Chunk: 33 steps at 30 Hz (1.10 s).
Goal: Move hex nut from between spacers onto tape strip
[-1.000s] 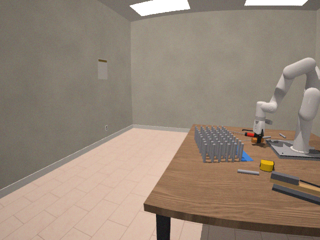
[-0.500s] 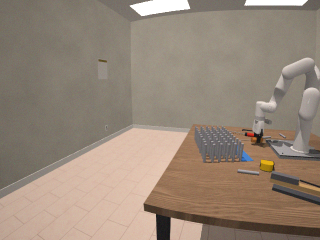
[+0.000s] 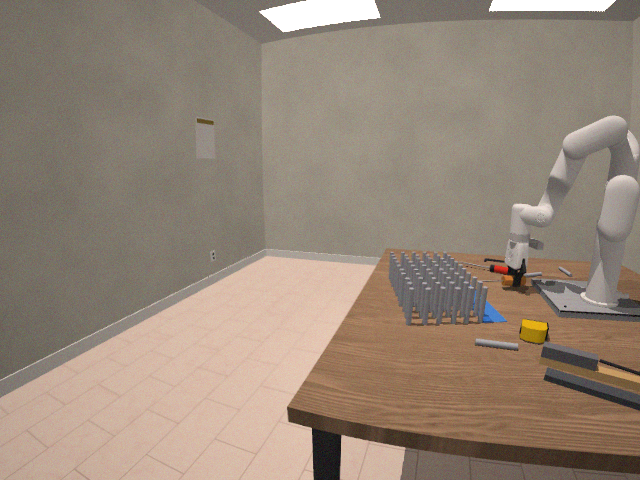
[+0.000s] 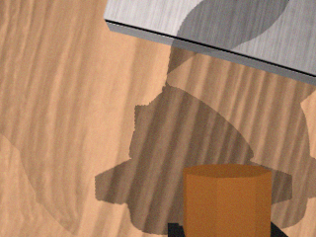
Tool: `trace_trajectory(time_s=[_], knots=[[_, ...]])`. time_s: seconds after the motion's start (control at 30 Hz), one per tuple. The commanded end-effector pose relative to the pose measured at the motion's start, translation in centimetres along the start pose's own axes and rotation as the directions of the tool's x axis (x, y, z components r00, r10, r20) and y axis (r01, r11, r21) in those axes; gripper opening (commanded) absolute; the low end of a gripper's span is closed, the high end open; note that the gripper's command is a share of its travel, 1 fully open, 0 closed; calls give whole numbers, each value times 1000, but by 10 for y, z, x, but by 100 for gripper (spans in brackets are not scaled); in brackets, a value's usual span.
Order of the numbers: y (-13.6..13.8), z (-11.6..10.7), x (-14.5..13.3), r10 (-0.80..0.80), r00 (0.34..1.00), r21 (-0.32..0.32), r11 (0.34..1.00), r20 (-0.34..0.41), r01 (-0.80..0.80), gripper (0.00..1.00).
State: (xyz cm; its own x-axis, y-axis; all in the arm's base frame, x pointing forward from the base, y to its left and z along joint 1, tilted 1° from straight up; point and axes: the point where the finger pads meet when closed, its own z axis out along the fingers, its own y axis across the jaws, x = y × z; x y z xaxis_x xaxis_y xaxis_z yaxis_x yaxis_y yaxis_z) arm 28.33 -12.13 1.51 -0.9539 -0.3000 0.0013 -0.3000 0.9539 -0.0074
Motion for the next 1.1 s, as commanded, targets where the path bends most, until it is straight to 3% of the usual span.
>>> trace_trajectory(time_s=[0.0,0.67,0.7,1.07], knots=[[-1,3,-1,0,1000,2,1000,3,0,0],[-1,11,-1,0,1000,2,1000,3,0,0],[-1,11,-1,0,1000,2,1000,3,0,65],[-1,11,-1,0,1000,2,1000,3,0,65]])
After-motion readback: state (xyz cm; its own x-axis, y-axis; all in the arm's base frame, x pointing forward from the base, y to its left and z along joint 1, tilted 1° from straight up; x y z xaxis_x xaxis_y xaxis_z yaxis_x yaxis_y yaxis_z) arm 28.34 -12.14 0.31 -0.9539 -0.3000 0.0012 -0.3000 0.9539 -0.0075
